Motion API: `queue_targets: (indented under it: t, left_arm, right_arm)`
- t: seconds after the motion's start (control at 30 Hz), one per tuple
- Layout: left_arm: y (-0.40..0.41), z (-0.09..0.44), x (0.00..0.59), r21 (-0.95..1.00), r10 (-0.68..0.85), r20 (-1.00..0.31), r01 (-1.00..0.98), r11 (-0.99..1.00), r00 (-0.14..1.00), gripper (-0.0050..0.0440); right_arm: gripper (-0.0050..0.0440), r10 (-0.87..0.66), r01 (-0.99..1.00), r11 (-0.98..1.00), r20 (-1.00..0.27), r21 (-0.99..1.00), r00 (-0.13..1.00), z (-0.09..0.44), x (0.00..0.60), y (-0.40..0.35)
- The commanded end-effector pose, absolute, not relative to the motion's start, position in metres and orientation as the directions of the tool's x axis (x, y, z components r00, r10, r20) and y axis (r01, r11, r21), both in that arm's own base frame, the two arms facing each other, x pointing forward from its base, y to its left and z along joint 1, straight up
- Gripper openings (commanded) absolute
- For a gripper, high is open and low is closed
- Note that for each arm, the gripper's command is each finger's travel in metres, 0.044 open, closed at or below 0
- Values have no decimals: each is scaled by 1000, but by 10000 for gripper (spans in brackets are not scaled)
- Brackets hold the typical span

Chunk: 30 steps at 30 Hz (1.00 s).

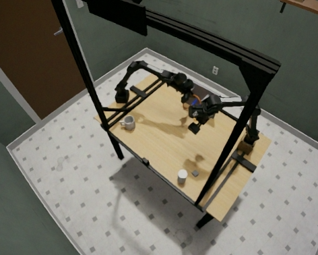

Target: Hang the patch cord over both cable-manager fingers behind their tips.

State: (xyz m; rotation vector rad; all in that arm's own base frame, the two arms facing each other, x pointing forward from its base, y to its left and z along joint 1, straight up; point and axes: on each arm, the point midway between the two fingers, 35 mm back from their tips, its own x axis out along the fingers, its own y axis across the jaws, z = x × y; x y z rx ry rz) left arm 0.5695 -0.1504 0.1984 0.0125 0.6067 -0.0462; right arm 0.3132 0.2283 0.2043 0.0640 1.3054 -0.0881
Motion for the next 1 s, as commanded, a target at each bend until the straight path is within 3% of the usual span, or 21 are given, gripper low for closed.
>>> queue_targets:
  t: [0.0, 0.97]
  left_arm:
    - [-146, 217, 565, -9, -44, -543, 47, 999, 838, 25]
    - [-132, 214, 557, -8, -44, -544, 47, 999, 838, 25]
  right_arm:
    - [440, -9, 101, 995, -961, 19, 277, 213, 311, 228]
    - [440, -9, 101, 995, -961, 19, 277, 213, 311, 228]
